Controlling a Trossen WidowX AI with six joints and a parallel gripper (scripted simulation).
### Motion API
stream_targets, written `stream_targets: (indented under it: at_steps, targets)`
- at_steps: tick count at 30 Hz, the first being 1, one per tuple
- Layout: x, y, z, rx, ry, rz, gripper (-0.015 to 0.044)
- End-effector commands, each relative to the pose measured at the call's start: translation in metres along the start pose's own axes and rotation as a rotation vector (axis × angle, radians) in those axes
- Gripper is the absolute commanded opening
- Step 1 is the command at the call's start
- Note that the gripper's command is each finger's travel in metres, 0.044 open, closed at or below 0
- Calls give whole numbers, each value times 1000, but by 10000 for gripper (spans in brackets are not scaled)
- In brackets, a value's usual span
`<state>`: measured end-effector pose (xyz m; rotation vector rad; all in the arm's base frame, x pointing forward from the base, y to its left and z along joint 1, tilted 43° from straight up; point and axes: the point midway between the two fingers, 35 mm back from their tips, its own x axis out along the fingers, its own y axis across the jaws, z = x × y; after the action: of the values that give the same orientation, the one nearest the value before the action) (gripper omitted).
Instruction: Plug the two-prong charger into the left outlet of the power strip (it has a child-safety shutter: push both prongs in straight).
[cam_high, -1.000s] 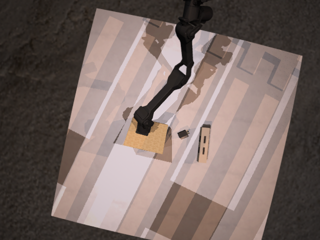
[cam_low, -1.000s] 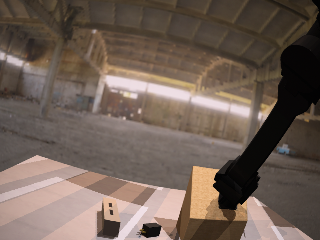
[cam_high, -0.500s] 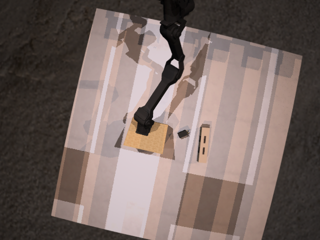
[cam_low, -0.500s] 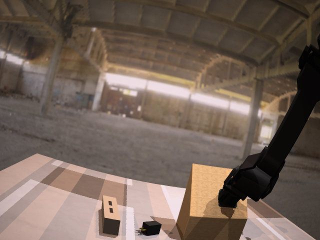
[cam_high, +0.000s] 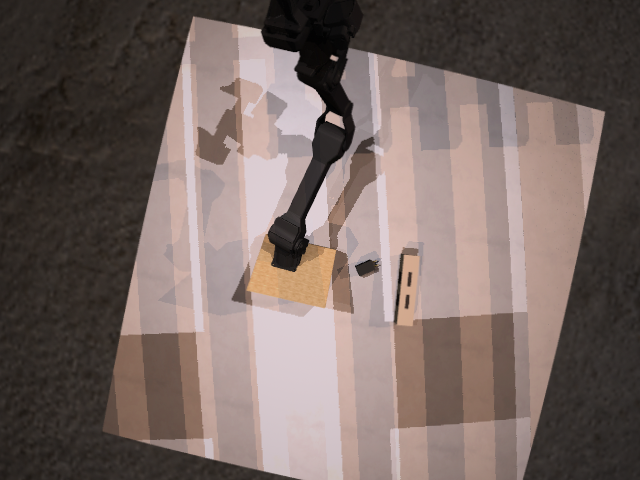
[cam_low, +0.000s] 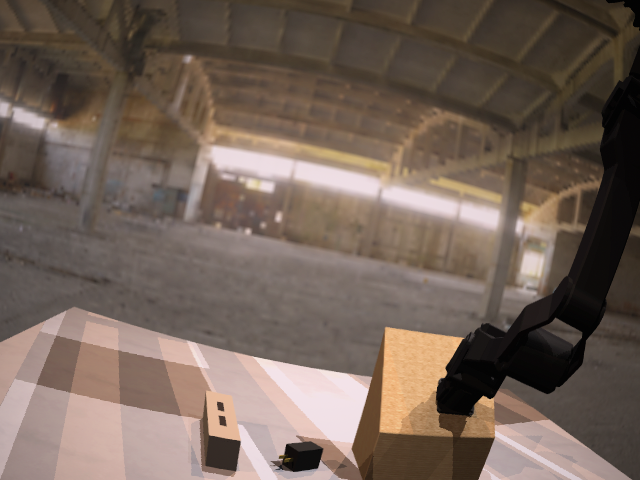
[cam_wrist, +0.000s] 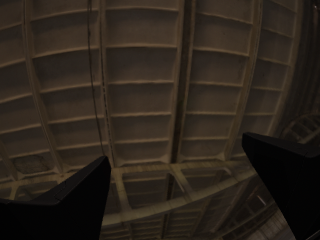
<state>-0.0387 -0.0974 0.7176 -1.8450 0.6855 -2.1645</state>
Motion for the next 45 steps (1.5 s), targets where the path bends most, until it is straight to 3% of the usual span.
stream_targets:
  at_steps: [1, 24, 45]
  targets:
    - [2, 26, 5, 44, -31, 68, 440]
    - [-17, 146, 66, 315, -256, 418, 440]
    - [-82, 241, 158, 584, -467, 794, 440]
